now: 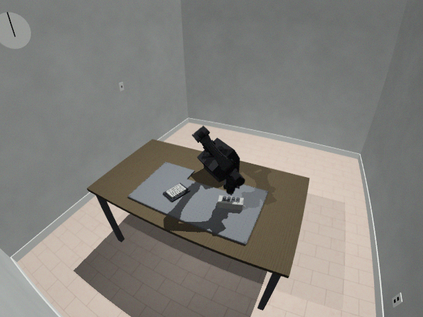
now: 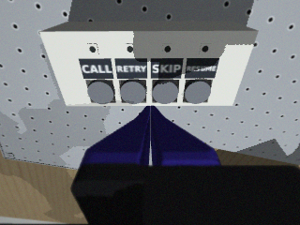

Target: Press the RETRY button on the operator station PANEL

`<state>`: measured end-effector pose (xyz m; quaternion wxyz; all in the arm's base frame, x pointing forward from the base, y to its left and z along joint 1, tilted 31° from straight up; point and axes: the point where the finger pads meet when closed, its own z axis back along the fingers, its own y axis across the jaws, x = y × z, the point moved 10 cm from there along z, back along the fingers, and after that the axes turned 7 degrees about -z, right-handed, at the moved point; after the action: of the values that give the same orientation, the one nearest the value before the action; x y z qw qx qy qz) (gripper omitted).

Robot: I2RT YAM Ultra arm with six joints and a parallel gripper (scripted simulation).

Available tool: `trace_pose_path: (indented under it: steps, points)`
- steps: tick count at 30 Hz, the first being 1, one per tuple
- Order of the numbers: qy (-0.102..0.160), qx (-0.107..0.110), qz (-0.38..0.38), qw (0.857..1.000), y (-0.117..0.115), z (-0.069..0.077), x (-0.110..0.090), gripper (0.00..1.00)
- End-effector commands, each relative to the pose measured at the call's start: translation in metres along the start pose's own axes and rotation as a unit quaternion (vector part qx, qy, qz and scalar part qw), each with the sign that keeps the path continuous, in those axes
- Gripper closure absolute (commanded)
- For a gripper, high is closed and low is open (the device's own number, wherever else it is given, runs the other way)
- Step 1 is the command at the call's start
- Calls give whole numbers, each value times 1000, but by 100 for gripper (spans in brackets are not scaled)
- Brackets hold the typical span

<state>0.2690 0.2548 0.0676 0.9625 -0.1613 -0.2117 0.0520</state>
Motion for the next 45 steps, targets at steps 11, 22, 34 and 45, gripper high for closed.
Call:
trace_pose_path:
  steps: [11, 22, 34, 45]
  points:
    - [-6, 5, 0, 1000, 2, 4, 2, 100]
    - [-6, 5, 0, 1000, 2, 4, 2, 100]
    - [-6, 5, 0, 1000, 2, 4, 2, 100]
    - [-18, 14, -6, 1000, 5, 20, 7, 100]
